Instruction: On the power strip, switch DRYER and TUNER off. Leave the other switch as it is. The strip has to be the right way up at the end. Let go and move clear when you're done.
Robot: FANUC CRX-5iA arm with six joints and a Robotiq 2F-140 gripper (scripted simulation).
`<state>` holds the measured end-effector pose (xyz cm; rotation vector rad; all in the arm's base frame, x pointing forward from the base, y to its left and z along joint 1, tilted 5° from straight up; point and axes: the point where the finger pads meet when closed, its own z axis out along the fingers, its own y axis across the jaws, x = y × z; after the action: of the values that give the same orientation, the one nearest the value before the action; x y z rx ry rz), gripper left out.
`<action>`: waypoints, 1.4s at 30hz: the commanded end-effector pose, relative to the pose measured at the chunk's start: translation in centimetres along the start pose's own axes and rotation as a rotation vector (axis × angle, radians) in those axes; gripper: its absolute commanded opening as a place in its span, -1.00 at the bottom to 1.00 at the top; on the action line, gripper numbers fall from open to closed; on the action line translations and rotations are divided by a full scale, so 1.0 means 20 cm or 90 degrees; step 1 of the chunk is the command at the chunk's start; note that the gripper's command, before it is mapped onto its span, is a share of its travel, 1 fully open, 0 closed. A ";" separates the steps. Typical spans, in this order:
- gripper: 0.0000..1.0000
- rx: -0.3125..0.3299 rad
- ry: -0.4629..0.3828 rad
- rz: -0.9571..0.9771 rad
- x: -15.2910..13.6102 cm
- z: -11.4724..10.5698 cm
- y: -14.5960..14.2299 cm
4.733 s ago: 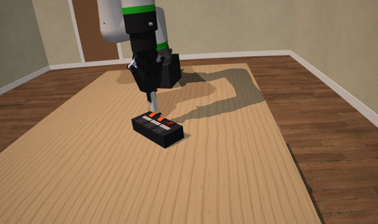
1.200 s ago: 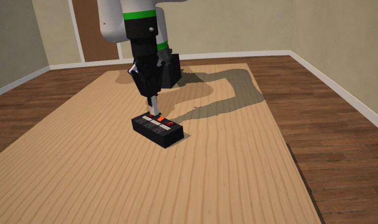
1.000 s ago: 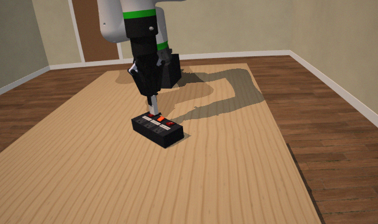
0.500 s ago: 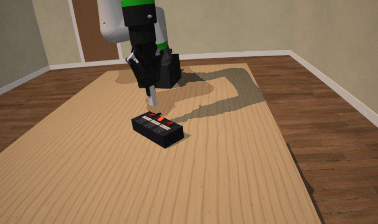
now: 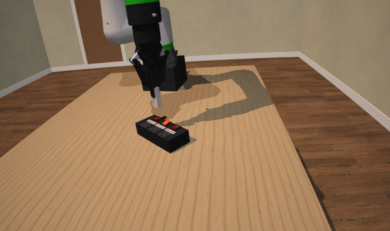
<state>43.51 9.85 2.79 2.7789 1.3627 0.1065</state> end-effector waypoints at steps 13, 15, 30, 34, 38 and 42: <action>1.00 0.000 0.000 0.000 0.00 -0.04 0.00; 1.00 0.000 0.000 0.000 0.00 -0.05 0.00; 1.00 0.000 0.000 0.000 0.00 -0.37 0.00; 1.00 0.000 0.000 0.000 0.00 -0.40 0.00; 1.00 0.000 0.000 0.000 0.00 -0.42 0.00; 1.00 0.000 0.000 0.000 0.00 -0.42 0.00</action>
<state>42.83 9.93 11.12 2.7789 1.3626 0.1065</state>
